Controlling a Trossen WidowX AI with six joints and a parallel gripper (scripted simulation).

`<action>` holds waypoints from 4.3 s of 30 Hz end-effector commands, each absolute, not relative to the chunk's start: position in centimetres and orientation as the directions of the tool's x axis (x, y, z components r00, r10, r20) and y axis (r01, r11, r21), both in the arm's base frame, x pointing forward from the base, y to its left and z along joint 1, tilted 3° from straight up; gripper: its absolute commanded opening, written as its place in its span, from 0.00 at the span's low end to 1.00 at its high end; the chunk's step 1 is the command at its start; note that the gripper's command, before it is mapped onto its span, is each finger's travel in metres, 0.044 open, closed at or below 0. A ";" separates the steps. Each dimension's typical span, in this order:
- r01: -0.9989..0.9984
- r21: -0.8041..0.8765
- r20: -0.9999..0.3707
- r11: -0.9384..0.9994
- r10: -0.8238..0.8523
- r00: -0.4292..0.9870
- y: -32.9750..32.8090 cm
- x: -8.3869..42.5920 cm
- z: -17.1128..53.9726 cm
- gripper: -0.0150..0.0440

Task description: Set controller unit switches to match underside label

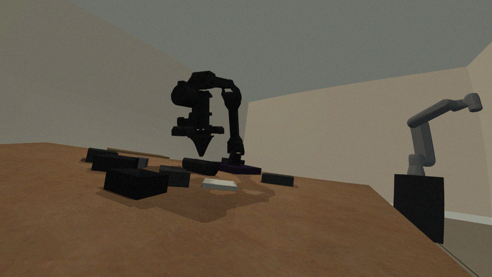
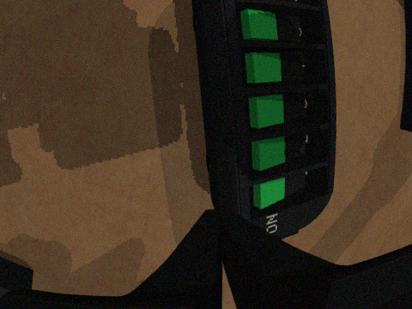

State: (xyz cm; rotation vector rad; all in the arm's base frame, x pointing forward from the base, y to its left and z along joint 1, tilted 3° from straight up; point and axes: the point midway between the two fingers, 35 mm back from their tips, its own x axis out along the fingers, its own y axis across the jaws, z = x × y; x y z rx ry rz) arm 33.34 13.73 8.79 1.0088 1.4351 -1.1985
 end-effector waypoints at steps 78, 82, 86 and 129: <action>0.981 0.076 -0.990 0.178 -0.106 0.096 14.4 28.0 6.5 1.00; 0.981 0.076 -0.990 0.178 -0.107 0.096 14.5 28.0 5.8 1.00; 0.981 0.075 -0.990 0.178 -0.107 0.095 14.5 27.9 5.3 1.00; 0.981 0.075 -0.992 0.179 -0.089 0.092 13.8 28.0 6.5 0.82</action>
